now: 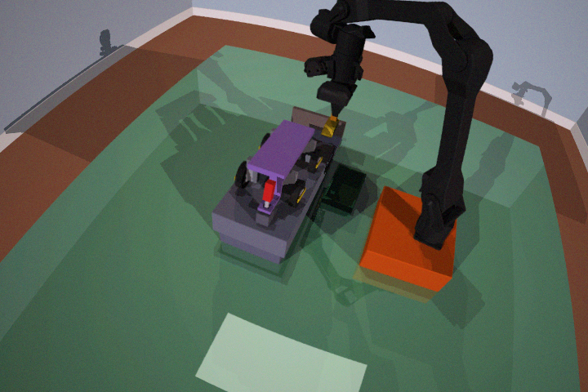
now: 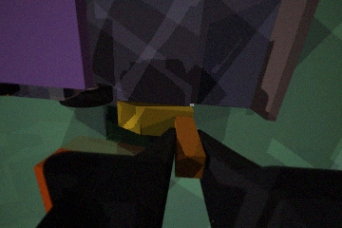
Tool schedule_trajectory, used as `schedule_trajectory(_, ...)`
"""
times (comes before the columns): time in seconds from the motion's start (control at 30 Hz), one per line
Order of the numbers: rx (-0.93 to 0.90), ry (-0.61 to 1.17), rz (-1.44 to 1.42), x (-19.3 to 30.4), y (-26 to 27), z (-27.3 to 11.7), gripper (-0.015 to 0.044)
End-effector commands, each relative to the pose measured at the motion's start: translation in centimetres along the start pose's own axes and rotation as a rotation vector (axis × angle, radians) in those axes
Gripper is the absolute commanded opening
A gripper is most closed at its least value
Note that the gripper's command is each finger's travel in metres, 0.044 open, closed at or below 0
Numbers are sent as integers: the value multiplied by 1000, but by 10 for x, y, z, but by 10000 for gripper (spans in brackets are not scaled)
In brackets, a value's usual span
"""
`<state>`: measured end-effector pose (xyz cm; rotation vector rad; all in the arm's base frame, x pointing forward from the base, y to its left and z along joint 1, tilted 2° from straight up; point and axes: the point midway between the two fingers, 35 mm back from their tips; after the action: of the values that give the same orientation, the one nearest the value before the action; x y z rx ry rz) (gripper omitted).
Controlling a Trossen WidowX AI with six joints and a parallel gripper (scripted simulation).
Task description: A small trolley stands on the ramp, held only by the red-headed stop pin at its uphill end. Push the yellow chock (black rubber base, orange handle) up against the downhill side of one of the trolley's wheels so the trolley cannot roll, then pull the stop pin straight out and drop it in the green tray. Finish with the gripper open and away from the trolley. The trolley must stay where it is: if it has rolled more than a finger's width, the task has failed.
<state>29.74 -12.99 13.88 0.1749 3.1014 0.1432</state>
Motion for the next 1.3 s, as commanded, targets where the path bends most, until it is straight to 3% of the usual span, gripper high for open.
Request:
schedule_trajectory(0.0,-2,-6,4,-3,0,2,0)
schedule_trajectory(0.8,-3,-6,4,-4,1,61,0)
schedule_trajectory(1.27,-4,-6,4,-3,9,60,0)
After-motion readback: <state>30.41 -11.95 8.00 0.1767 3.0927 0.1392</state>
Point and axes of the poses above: the point midway between the two fingers, 35 mm back from their tips, its own z axis out along the fingers, its own y axis across the jaws, x = y × z, and after that the axes turned 15 degrees about z, right-handed
